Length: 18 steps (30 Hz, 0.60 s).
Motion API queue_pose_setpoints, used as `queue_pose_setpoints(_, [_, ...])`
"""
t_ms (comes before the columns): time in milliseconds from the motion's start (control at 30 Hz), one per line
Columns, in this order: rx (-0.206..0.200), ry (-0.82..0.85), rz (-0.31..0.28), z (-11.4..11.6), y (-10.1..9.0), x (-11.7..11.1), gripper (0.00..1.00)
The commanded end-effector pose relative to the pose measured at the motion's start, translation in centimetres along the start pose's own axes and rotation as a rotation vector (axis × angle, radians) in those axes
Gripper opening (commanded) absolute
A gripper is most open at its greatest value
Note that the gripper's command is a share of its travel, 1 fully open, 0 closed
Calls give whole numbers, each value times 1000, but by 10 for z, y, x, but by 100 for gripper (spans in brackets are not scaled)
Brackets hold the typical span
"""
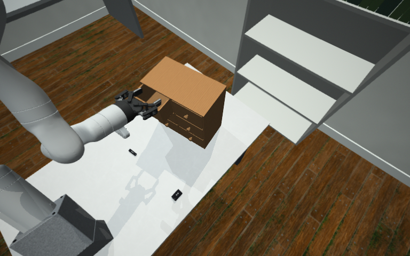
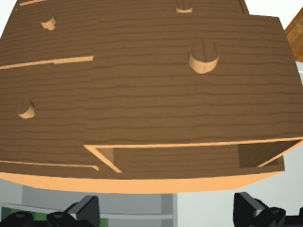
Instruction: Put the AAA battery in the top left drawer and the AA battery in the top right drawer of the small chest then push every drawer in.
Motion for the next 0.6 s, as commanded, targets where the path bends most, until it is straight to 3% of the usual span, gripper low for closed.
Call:
queue_pose_setpoints(0, [-1,0,-2,-1,-2,0,100])
queue_pose_setpoints(333, [-1,0,-2,-2,-26,-6,100])
queue_pose_setpoints(567, [-1,0,-2,-4,-61,-17,100])
Point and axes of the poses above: the point where the finger pads meet when closed, its own y axis out along the fingers, its own z axis across the jaws, x = y × z, the point moved 6 cm from there along -y, back along the fingers, and after that the axes turned 11 degrees about y, right-handed, at the moved point
